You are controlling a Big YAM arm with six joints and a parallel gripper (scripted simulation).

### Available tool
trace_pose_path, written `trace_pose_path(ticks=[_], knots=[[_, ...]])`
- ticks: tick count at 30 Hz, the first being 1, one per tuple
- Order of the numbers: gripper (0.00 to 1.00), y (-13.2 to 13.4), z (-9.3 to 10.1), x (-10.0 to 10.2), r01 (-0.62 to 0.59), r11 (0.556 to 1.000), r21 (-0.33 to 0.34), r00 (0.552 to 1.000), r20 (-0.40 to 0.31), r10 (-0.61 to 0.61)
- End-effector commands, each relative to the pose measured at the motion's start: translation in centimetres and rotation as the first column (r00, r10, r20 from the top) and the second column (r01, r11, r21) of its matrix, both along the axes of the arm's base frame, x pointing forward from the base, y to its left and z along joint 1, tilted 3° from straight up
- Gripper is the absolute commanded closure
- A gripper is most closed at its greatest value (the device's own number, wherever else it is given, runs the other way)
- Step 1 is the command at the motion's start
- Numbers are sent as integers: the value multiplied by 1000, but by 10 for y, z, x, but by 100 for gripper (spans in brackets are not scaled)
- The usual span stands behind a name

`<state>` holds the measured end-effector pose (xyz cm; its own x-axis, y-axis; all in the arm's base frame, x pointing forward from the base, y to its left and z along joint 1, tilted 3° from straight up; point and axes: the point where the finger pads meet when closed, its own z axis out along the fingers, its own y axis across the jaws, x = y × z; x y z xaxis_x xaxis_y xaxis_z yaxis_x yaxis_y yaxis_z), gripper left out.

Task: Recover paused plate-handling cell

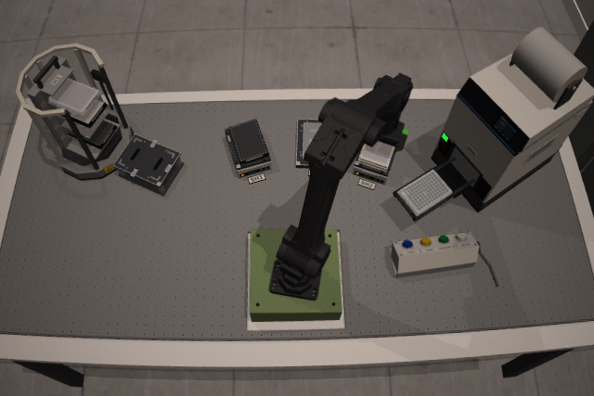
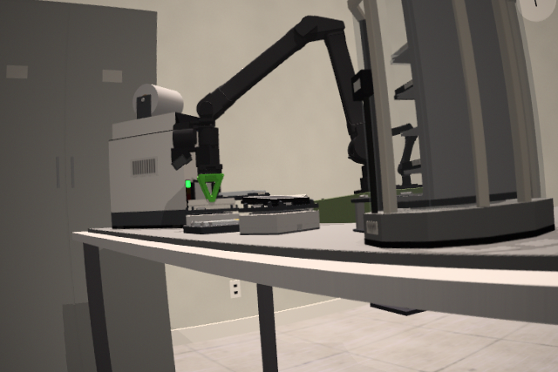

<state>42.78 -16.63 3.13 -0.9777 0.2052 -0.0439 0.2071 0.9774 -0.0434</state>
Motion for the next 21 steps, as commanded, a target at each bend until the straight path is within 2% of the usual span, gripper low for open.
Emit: trace_pose_path(ticks=[1,3,9,21], knots=[[8,-3,-11,-5,-6,1000,8,1000,-19,6],[8,-3,-11,-5,-6,1000,8,1000,-19,6],[20,-2,-11,-4,-8,1000,8,1000,-19,8],[20,-2,-11,-4,-8,1000,8,1000,-19,8]])
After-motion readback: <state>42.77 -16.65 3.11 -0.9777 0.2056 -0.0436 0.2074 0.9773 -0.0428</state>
